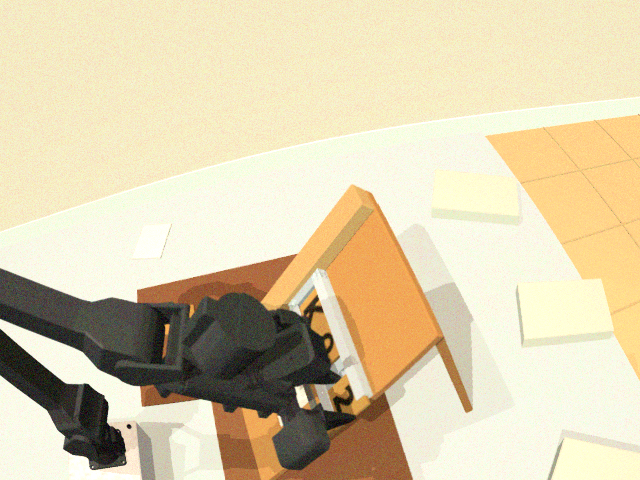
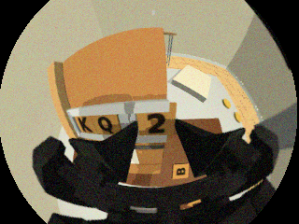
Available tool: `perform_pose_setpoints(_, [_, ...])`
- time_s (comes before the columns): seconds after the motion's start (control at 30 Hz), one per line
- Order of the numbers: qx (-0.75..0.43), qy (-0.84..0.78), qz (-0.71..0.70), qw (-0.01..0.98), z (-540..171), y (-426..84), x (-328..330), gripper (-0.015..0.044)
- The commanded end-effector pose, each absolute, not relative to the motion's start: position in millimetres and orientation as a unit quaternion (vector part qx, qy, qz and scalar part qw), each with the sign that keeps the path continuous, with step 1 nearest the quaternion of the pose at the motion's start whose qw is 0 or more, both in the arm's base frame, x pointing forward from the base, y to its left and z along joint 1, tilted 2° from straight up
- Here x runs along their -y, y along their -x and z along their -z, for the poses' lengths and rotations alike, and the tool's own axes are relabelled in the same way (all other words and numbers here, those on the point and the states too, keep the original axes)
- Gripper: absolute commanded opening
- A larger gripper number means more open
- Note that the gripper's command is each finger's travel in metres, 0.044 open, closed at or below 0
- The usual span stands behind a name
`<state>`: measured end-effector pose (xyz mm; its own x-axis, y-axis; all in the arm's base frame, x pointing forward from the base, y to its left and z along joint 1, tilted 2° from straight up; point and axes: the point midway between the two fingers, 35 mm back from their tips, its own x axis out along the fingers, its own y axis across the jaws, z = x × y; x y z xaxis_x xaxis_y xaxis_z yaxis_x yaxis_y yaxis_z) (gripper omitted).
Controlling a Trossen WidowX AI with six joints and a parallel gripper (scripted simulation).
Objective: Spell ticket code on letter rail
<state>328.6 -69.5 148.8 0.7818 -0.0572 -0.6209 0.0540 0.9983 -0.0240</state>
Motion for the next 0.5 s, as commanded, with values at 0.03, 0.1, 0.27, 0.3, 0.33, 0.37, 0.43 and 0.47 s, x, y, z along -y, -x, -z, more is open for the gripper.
perform_pose_setpoints(0.03, [-0.329, 0.001, 0.031, 0.944, -148.1, -328.0, 68.3, 0.0])
perform_pose_setpoints(0.1, [-0.329, 0.001, 0.031, 0.944, -148.3, -328.2, 67.7, 0.0])
perform_pose_setpoints(0.27, [-0.329, 0.001, 0.031, 0.944, -148.4, -328.6, 65.4, 0.0])
perform_pose_setpoints(0.3, [-0.329, 0.001, 0.031, 0.944, -148.4, -328.7, 64.9, 0.0])
perform_pose_setpoints(0.33, [-0.329, 0.001, 0.031, 0.944, -148.4, -328.7, 64.4, 0.0])
perform_pose_setpoints(0.37, [-0.329, 0.001, 0.031, 0.944, -148.4, -328.8, 63.9, 0.0])
perform_pose_setpoints(0.43, [-0.329, 0.001, 0.03, 0.944, -148.4, -328.9, 62.8, 0.0])
perform_pose_setpoints(0.47, [-0.329, 0.001, 0.03, 0.944, -148.4, -328.9, 62.3, 0.0])
